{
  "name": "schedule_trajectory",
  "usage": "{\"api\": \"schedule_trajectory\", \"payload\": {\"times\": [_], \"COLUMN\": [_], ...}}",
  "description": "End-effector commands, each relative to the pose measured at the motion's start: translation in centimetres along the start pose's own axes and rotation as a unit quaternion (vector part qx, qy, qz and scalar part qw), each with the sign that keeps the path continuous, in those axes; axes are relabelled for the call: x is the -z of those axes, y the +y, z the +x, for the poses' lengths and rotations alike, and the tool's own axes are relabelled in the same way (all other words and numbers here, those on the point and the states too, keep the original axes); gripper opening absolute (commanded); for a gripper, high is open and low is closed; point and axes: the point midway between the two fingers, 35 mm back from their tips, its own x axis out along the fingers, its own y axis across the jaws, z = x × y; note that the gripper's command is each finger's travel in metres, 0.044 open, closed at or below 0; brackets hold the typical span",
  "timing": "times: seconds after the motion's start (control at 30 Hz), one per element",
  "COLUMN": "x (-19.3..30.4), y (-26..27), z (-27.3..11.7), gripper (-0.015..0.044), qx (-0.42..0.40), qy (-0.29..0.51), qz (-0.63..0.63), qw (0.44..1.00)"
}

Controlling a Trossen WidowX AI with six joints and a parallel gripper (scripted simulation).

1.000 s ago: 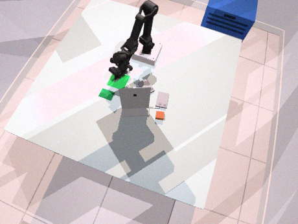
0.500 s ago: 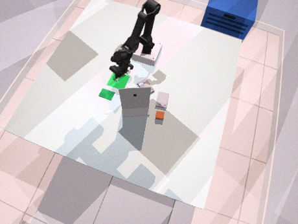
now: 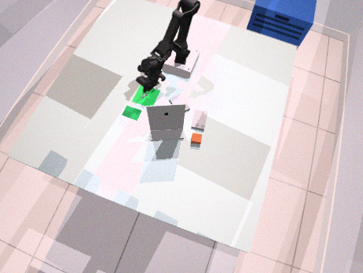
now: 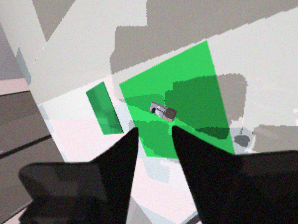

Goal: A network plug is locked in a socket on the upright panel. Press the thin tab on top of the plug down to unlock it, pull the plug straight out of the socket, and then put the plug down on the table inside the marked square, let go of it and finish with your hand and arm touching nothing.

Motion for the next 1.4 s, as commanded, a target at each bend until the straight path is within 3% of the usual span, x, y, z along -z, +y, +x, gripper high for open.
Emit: {"api": "schedule_trajectory", "payload": {"times": [0.0, 1.37], "x": [0.0, 0.0], "y": [0.1, 3.5], "z": [-0.3, -5.1], "gripper": [0.0156, 0.0156], "qx": [-0.002, -0.001], "qy": [-0.002, -0.001], "qz": [0.002, 0.002], "qw": [1.0, 1.0]}}
